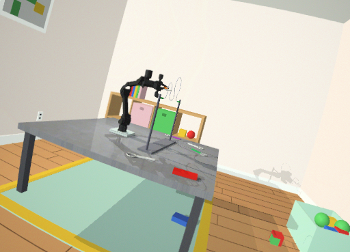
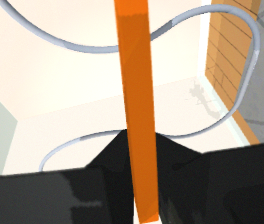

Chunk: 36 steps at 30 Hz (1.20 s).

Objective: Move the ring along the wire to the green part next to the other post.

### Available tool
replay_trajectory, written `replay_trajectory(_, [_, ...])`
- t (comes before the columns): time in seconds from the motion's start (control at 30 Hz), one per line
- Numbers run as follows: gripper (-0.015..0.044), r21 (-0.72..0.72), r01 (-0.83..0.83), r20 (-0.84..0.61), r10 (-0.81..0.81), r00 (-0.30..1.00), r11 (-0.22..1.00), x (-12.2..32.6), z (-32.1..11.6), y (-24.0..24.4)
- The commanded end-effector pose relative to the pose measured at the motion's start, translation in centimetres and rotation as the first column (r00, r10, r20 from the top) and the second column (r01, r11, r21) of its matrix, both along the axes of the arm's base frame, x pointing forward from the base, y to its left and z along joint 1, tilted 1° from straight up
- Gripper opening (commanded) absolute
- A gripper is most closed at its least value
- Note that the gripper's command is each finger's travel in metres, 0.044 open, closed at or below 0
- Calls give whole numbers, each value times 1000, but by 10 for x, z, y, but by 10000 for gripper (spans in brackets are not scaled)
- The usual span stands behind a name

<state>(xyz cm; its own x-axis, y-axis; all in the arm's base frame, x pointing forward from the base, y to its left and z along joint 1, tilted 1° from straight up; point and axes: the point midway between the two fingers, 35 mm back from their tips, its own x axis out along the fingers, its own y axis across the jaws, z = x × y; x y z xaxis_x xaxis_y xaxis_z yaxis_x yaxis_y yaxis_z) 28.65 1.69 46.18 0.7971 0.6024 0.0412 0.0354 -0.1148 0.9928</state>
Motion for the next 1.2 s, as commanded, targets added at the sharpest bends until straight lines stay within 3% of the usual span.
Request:
replay_trajectory(0.0, [-150, -54, -3, 14, 4, 1000, 999, -1, 1, 1])
replay_trajectory(0.6, [-150, -331, 8, 41, 6, 999, 944, -1, -17, 0])
replay_trajectory(1.17, [-150, -590, 30, 66, 11, 998, 807, 1, -35, -6])
